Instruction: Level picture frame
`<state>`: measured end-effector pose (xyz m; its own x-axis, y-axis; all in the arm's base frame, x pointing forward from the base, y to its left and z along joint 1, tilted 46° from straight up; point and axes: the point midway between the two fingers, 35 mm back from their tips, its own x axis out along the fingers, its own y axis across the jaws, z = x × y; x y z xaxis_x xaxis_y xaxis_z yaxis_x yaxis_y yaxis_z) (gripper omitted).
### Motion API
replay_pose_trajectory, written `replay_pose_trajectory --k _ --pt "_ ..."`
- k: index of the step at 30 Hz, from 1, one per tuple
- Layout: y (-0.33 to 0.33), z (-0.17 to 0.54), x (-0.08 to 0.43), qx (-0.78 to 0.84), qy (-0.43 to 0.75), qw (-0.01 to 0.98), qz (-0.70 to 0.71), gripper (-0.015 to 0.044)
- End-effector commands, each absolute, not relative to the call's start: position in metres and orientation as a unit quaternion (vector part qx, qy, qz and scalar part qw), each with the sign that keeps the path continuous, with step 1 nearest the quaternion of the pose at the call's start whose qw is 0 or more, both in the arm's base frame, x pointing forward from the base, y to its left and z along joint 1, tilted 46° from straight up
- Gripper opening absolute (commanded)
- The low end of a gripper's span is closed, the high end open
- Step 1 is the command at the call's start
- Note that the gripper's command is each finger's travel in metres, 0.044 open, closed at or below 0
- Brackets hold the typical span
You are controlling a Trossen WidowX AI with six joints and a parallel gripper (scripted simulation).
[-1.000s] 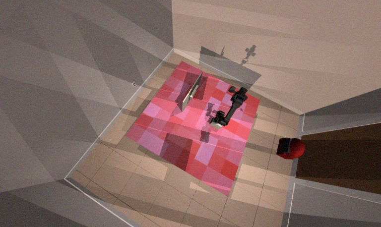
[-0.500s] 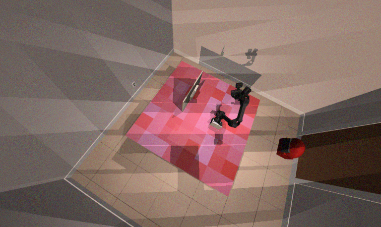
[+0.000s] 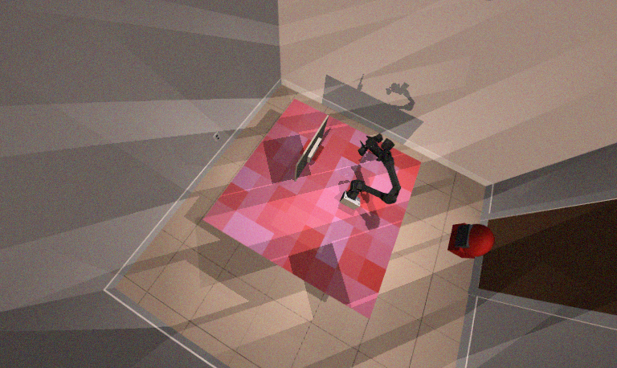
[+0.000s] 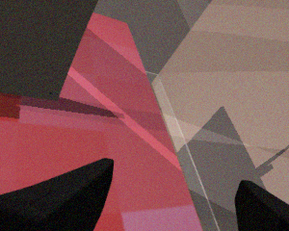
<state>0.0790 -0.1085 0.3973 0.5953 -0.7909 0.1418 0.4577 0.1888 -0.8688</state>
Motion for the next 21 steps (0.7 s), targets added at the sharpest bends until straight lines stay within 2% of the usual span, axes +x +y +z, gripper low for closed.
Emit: replay_pose_trajectory --k 1,11,19,21 --pt "-0.116 0.358 0.142 -0.288 0.063 0.889 -0.35 0.026" --pt "-0.077 0.296 0.213 0.028 -0.03 0.976 -0.213 0.026" --pt "-0.021 0.24 0.244 0.292 -0.035 0.951 -0.094 0.026" --pt "-0.017 0.236 0.245 0.308 -0.034 0.947 -0.087 0.026"
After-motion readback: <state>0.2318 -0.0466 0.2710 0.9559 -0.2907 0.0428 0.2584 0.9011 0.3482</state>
